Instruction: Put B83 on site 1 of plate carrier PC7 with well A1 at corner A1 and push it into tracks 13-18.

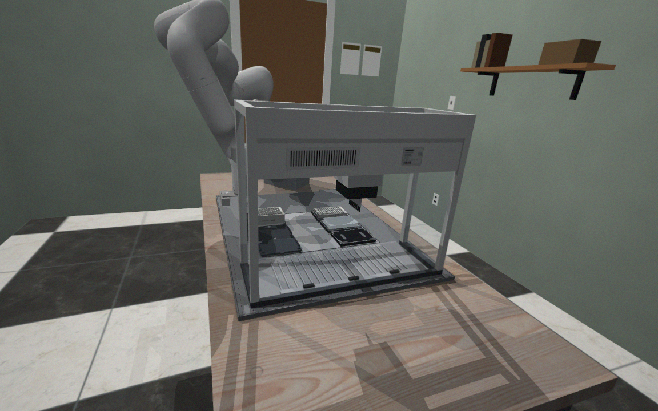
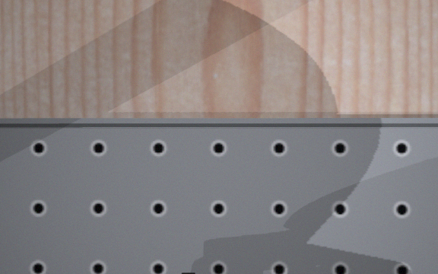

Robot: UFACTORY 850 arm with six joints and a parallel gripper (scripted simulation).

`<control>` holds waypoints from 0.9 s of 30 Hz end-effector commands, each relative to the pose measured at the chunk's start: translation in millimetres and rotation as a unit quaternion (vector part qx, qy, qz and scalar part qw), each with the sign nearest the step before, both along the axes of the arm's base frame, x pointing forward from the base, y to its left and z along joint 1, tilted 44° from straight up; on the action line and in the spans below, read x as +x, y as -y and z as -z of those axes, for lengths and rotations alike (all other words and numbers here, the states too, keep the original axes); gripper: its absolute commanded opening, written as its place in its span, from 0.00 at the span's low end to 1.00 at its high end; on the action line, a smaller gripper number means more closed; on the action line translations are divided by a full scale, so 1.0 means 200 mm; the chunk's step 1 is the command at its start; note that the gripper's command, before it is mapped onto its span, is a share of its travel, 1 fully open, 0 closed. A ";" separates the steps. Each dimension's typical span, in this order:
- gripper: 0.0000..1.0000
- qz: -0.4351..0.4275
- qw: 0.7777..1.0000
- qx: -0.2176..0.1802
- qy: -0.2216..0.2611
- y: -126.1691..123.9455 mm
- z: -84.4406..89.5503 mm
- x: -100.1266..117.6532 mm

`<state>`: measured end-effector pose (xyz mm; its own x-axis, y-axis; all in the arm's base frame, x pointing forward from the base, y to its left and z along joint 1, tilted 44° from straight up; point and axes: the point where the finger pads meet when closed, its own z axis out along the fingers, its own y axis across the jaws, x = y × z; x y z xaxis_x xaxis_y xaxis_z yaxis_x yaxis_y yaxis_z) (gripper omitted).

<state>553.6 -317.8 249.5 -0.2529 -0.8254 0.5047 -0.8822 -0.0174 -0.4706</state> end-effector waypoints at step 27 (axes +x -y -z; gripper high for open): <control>1.00 0.000 1.000 0.000 0.001 -0.05 0.03 0.02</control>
<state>556.6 -308.4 243.8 -0.2534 -0.8250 0.5051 -0.8820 -0.0174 -0.4709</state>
